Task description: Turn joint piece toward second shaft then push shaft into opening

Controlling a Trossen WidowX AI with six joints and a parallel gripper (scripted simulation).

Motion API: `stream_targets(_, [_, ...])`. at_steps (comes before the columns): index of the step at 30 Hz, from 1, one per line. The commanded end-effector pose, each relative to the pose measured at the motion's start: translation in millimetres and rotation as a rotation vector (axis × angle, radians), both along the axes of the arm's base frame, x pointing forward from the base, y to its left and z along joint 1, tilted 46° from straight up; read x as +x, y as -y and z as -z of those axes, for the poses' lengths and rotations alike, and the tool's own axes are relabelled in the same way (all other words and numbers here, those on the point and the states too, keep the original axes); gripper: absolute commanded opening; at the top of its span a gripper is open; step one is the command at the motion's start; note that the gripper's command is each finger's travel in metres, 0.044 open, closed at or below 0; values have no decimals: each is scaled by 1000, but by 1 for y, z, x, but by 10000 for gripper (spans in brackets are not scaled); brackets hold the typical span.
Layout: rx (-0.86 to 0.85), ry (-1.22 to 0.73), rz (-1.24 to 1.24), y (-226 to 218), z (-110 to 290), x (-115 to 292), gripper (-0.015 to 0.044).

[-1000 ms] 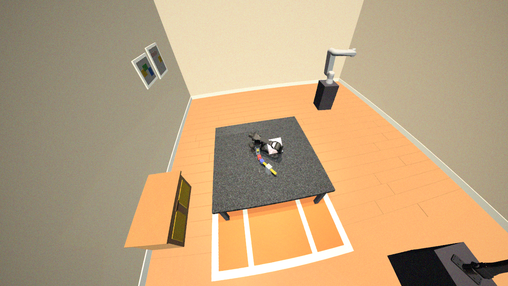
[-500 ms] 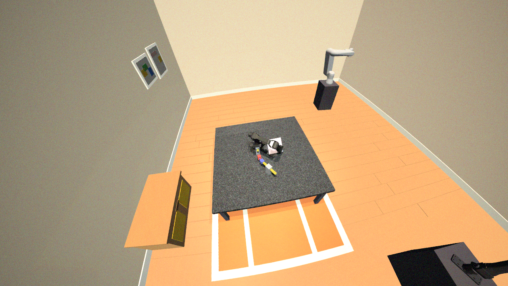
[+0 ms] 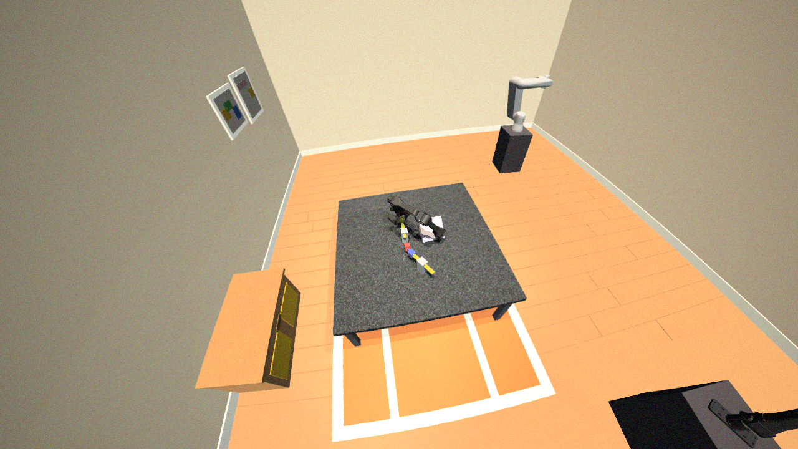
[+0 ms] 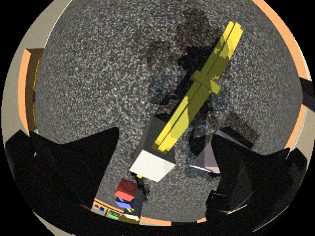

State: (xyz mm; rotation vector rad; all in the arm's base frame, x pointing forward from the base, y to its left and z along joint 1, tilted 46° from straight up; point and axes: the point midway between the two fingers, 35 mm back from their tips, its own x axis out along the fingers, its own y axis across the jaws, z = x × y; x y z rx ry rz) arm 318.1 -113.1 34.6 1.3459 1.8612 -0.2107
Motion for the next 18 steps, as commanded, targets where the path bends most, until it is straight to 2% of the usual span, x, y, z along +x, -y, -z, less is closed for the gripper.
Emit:
stream_targets(1, [-10, 114, -100, 33, 21, 3, 440])
stream_targets(11, [-15, 344, -334, 94, 72, -5, 440])
stream_targets(18, [-15, 359, -350, 97, 76, -6, 440])
